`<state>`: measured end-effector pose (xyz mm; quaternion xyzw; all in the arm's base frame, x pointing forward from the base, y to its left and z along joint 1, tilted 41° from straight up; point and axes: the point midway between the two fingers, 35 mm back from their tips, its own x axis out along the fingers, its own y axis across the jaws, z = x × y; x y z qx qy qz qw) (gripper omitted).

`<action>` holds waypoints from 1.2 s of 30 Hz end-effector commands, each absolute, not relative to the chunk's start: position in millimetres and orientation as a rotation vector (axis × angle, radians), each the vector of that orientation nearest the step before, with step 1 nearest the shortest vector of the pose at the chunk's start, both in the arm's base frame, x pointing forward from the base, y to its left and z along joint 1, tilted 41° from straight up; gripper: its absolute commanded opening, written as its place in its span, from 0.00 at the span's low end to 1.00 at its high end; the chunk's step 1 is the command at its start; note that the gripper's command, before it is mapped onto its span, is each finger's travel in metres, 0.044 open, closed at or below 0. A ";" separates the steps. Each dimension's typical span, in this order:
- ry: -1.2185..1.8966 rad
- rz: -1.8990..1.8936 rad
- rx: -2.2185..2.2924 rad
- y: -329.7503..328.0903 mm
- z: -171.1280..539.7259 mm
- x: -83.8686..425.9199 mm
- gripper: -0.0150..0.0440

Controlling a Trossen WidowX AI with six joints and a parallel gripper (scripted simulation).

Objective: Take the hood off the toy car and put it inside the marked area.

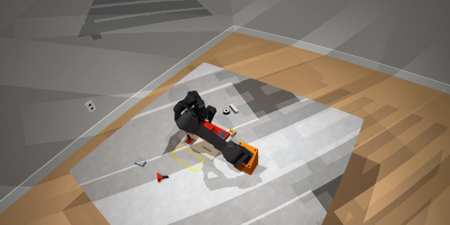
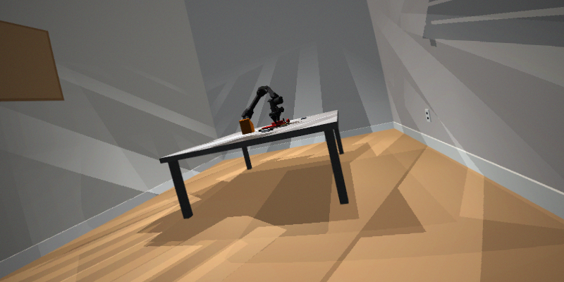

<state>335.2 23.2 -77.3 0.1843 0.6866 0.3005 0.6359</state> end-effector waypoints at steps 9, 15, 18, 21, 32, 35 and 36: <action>1.569 0.687 0.421 23.6 -77.7 335.1 0.81; 1.569 0.687 0.421 23.5 -77.6 335.1 0.71; 1.569 0.687 0.421 22.9 -76.9 335.3 0.58; 1.569 0.686 0.421 21.7 -75.6 335.6 0.44; 1.569 0.686 0.421 17.1 -70.3 336.6 0.25; 1.569 0.686 0.421 15.8 -68.8 336.8 0.25; 1.569 0.686 0.421 15.4 -68.3 336.9 0.25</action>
